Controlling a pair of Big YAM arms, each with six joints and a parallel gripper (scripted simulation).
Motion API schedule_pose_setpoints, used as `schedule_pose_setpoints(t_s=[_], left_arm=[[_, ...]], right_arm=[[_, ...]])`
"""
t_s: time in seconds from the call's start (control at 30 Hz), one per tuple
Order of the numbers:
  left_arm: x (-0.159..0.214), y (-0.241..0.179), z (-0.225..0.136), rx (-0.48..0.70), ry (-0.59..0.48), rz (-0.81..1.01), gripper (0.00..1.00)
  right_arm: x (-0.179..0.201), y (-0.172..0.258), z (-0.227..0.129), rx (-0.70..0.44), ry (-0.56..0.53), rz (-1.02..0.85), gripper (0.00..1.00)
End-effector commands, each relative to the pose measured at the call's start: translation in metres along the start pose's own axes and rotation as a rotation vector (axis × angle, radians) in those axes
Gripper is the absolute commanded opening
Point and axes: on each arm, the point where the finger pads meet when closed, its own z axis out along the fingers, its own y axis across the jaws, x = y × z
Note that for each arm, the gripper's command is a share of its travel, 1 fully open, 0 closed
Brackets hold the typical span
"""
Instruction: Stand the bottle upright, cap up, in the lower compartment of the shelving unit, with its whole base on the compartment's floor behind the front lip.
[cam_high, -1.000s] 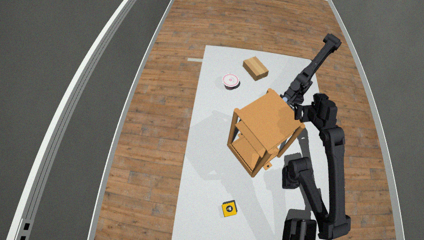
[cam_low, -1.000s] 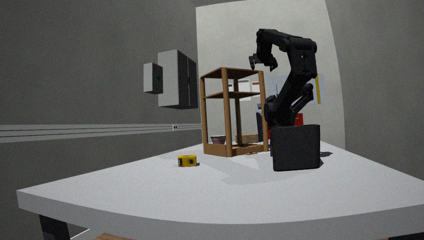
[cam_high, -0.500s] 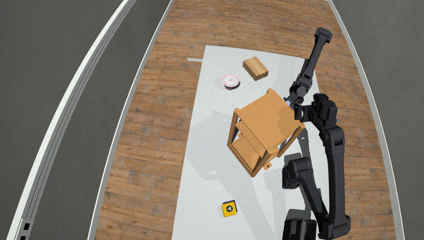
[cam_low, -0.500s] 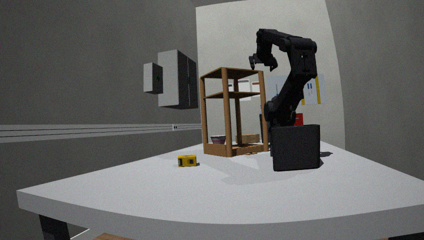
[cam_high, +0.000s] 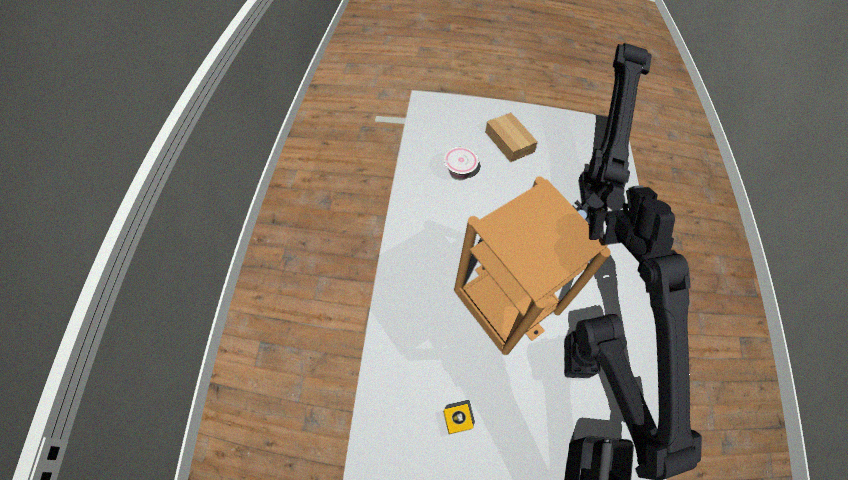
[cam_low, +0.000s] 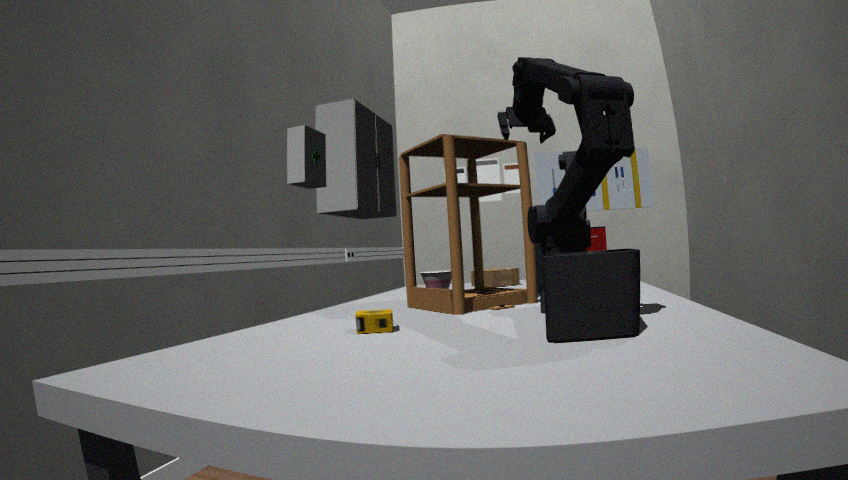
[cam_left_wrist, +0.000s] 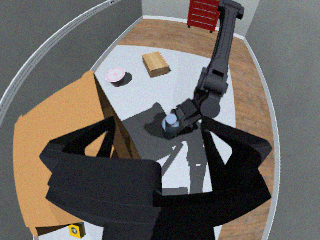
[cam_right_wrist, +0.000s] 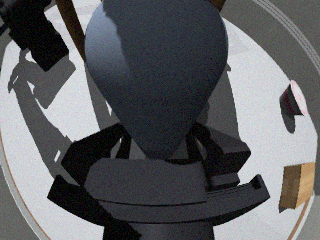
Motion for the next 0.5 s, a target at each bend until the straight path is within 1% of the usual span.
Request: schedule_pose_setpoints(t_s=[0.0,0.07,0.47], left_arm=[[-0.0101,0.0002,-0.0056,-0.001,-0.021,-0.002,1.0],[-0.0101,0.0002,-0.0056,-0.001,-0.021,-0.002,1.0],[-0.0101,0.0002,-0.0056,-0.001,-0.021,-0.002,1.0]], right_arm=[[-0.0767,0.0442,-0.0002,0.006,-0.141,0.149,0.53],[-0.0845,0.0522,0.0006,0.008,-0.159,0.169,0.53],[-0.085,0.0492,0.002,0.017,-0.158,0.165,0.53]])
